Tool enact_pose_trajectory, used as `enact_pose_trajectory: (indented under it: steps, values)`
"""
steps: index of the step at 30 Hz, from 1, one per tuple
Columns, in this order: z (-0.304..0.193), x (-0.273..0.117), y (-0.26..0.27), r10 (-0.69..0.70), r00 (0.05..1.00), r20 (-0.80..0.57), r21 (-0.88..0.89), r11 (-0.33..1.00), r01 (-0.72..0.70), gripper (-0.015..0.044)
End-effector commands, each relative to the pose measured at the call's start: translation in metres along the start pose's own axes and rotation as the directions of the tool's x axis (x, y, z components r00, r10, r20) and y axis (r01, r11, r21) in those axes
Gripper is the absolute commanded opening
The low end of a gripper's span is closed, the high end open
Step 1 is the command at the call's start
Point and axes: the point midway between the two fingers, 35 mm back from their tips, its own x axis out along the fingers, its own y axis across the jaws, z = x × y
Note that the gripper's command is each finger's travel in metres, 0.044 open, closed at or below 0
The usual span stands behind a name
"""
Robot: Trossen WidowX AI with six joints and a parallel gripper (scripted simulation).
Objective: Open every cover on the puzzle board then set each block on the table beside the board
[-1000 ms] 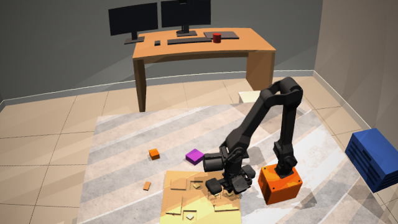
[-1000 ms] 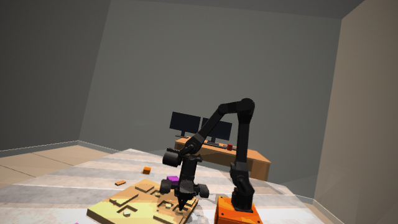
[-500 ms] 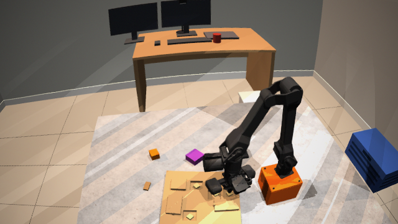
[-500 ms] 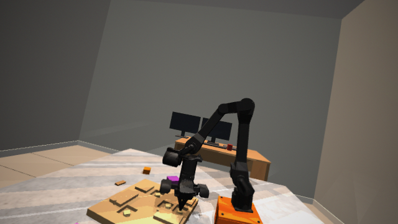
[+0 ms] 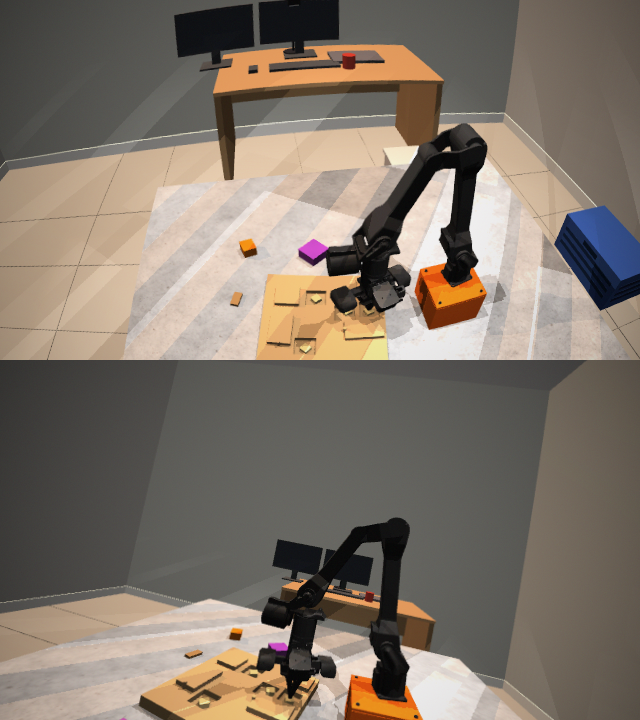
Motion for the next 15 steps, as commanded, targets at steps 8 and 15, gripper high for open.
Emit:
enact_pose_trajectory:
  steps: [8,15]
  values:
    - [0.001,-0.005,-0.001,0.001,1.0,-0.001,-0.001,1.0,-0.001,0.0]
    - [0.002,-0.01,0.0,0.004,1.0,0.001,-0.004,1.0,-0.003,0.0053]
